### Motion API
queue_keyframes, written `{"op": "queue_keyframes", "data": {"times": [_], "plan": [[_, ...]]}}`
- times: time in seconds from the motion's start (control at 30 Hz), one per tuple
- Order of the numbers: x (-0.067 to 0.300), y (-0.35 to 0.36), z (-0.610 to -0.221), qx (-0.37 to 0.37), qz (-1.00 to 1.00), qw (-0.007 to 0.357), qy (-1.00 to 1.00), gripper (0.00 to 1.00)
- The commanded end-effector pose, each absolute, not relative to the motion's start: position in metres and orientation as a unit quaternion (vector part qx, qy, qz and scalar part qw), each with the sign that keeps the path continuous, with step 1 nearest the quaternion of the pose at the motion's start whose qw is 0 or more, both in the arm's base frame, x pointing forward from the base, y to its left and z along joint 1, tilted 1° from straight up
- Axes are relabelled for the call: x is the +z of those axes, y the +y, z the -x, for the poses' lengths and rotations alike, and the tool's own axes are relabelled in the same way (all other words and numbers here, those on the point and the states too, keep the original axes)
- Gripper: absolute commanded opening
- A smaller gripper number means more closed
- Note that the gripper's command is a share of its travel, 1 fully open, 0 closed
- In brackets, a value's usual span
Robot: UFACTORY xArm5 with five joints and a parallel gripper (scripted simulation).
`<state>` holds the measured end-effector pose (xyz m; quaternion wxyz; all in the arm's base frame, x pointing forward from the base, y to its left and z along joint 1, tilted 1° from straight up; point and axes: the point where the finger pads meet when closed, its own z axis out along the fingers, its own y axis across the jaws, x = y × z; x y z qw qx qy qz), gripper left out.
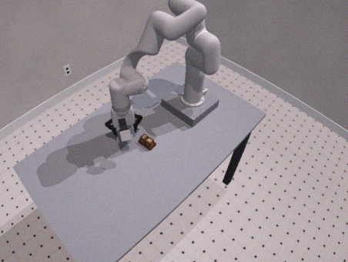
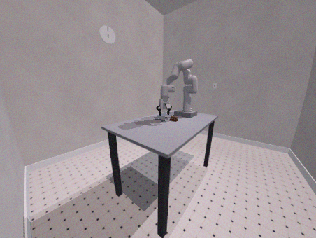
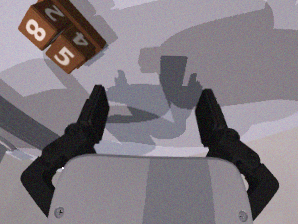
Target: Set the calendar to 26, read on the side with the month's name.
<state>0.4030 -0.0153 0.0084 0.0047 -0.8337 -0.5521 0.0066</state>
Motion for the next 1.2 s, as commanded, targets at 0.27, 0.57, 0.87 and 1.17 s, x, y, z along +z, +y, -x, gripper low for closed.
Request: {"op": "queue_keyframes", "data": {"times": [0.27, 0.57, 0.87, 1.17], "plan": [[0.010, -0.027, -0.379, 0.005, 0.879, 0.003, -0.477, 1.00], [0.010, -0.039, -0.354, 0.005, 0.921, 0.003, -0.389, 1.00], [0.010, -0.044, -0.347, 0.005, 0.953, 0.002, -0.302, 1.00], [0.010, -0.052, -0.327, 0.005, 0.961, 0.002, -0.278, 1.00]]}}
